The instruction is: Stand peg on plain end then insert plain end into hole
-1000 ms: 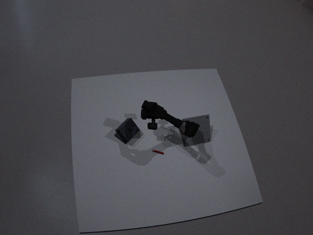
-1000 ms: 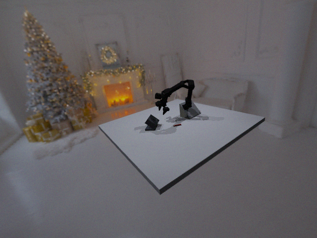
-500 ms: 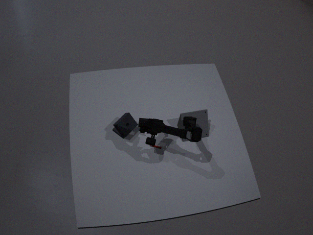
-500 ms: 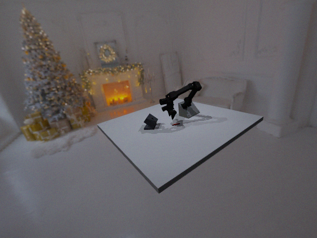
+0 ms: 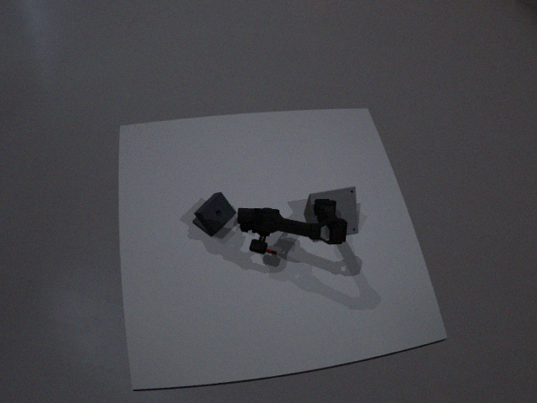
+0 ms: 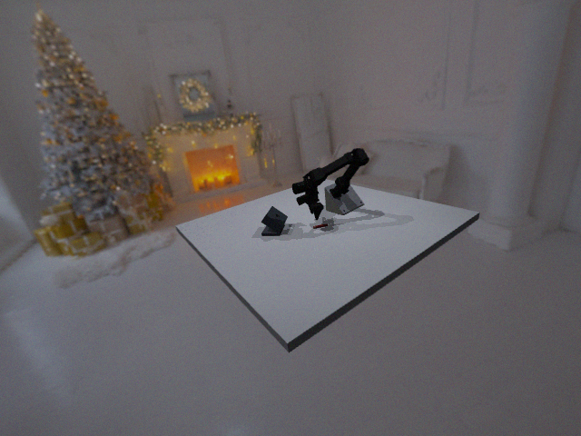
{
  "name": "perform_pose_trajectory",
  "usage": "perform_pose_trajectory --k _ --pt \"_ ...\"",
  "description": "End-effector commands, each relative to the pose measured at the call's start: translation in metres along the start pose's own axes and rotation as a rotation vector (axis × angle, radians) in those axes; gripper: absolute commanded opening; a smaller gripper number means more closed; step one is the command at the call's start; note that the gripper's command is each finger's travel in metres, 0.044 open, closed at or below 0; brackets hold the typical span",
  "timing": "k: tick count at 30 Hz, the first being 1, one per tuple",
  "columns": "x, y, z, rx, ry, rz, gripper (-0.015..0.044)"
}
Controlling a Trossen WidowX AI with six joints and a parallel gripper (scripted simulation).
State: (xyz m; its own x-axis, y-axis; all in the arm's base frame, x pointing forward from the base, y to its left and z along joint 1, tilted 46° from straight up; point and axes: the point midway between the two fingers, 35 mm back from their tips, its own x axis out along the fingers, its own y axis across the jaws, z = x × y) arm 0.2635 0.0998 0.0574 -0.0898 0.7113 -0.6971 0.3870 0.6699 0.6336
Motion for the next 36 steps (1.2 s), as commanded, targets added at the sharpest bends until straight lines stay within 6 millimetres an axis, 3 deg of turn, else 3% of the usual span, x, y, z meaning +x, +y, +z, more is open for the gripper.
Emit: perform_pose_trajectory --k 1,36 --pt "0.007 0.000 0.000 0.005 0.003 0.004 0.0440" --pt "0.062 0.001 -0.003 0.005 0.005 0.009 0.0440"
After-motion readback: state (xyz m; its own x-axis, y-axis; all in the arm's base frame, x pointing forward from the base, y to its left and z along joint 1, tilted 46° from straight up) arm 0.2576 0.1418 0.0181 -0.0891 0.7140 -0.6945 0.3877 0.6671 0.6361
